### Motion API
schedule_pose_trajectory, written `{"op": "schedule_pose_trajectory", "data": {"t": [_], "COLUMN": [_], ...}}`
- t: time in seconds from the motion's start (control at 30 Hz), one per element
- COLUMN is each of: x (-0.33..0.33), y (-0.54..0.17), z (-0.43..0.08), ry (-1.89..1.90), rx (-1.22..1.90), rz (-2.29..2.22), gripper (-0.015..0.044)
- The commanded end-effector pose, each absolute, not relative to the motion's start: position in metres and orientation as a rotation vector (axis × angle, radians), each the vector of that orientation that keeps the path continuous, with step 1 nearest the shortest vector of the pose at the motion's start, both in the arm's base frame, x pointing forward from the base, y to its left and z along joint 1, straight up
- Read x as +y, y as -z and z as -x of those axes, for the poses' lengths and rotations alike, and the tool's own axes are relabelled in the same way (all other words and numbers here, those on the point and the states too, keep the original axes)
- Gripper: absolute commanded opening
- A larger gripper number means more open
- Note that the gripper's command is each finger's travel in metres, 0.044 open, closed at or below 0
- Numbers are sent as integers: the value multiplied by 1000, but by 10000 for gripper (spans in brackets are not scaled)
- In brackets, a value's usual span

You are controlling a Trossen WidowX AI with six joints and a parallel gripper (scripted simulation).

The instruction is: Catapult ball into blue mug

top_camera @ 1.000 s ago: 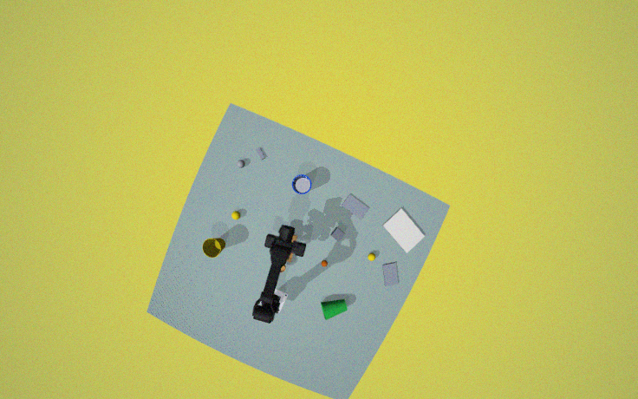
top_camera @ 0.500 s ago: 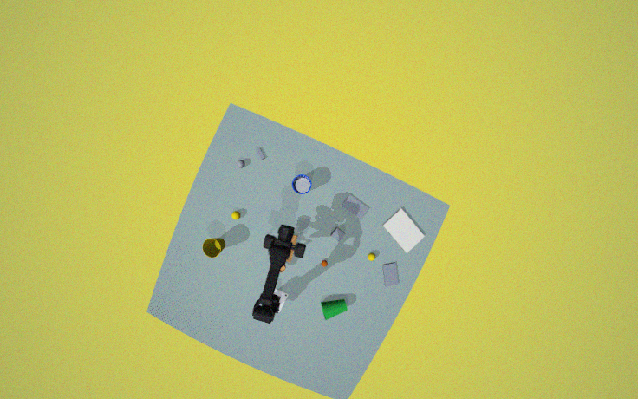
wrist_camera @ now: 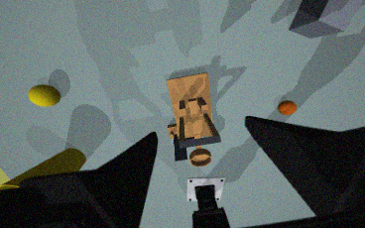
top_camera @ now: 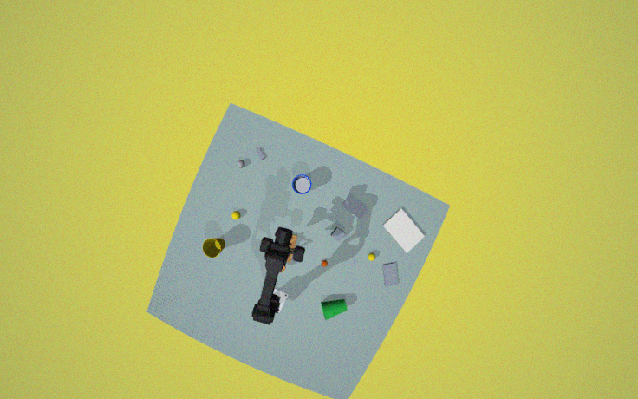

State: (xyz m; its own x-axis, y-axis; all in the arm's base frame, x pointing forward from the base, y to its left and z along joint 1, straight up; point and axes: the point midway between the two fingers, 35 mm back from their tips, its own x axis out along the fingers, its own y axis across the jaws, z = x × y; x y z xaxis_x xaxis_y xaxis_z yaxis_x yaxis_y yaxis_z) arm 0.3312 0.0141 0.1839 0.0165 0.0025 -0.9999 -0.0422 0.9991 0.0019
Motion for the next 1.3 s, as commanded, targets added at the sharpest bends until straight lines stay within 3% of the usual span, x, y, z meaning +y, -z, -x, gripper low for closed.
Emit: {"op": "schedule_pose_trajectory", "data": {"t": [0.0, 0.03, 0.23, 0.57, 1.27], "x": [14, 14, -59, -190, -196], "y": [-214, -216, -168, -104, -74], "z": [-330, -330, -333, -285, -281], "ry": [-35, -35, 13, 115, 117], "rx": [1520, 1519, 1539, 1543, 1543], "rz": [31, 31, 4, -92, -94], "gripper": [440, 440, 300, 300, 300]}}
